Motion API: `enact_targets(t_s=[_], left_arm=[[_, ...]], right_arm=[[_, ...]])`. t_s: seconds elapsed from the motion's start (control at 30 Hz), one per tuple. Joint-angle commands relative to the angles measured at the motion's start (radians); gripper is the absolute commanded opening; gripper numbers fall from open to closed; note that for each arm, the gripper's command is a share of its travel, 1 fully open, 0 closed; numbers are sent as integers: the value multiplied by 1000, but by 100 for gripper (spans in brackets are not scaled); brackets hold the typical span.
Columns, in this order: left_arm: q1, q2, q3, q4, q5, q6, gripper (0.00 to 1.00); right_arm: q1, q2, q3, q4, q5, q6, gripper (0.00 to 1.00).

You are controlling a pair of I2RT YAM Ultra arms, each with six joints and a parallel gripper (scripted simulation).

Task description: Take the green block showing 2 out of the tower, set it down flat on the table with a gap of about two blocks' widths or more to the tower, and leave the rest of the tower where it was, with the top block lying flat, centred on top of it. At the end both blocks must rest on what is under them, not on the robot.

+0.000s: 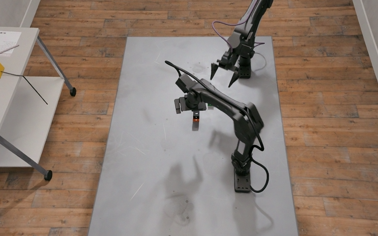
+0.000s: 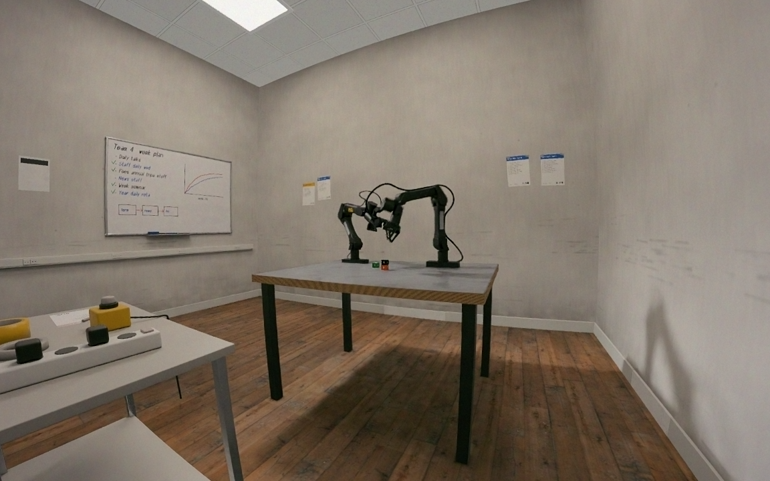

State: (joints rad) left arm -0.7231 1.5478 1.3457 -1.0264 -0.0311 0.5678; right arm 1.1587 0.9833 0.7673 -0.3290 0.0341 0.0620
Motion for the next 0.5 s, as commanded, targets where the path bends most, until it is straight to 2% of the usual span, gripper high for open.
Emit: enact_targets(t_s=[0.0,0.1,0.17,0.33,0.47], left_arm=[[59,-127,-63,112,4,-39,100],[127,-228,-112,181,20,-59,100],[127,-228,-112,181,20,-59,100],[276,-404,-196,326,56,-113,100],[378,-485,-232,427,95,-158,100]], right_arm=[[-31,94,73,19,5,9,100],[-51,180,110,9,6,9,100],[-51,180,110,9,6,9,100],[-90,335,173,9,6,9,100],[-111,424,213,9,7,9,100]])
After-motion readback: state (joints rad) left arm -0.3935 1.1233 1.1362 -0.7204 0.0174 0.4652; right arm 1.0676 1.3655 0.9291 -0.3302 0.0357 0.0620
